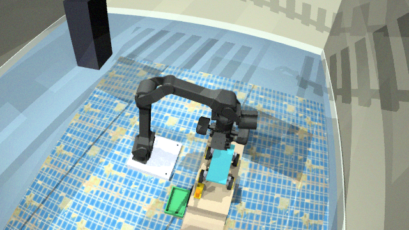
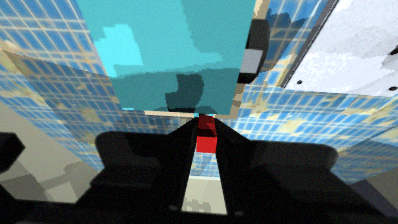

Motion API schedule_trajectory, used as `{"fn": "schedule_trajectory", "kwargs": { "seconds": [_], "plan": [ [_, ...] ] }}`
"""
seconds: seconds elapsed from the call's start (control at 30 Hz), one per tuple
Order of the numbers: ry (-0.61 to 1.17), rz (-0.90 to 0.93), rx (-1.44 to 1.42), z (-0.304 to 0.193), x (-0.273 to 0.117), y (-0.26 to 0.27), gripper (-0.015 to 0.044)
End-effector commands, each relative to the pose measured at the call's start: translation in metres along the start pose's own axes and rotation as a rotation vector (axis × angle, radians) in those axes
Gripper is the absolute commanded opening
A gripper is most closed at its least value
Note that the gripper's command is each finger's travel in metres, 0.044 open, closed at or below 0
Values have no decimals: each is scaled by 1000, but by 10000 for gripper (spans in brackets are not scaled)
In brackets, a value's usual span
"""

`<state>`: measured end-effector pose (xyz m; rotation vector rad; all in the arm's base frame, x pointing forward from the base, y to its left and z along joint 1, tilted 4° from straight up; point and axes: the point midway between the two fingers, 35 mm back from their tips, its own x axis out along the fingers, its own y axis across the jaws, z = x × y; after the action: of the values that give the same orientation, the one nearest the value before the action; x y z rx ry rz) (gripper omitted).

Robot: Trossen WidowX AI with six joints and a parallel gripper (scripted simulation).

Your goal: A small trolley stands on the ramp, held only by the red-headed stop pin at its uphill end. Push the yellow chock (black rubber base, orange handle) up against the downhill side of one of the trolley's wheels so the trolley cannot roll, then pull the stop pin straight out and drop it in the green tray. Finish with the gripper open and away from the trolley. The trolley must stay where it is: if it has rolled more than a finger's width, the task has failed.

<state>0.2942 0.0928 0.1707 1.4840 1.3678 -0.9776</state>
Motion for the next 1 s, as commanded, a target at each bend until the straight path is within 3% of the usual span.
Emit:
{"fn": "schedule_trajectory", "kwargs": {
  "seconds": [0.0,0.97],
  "plan": [
    [2,4,0,-1,-5,0,0],
    [2,4,0,-2,-25,0,0]
  ]
}}
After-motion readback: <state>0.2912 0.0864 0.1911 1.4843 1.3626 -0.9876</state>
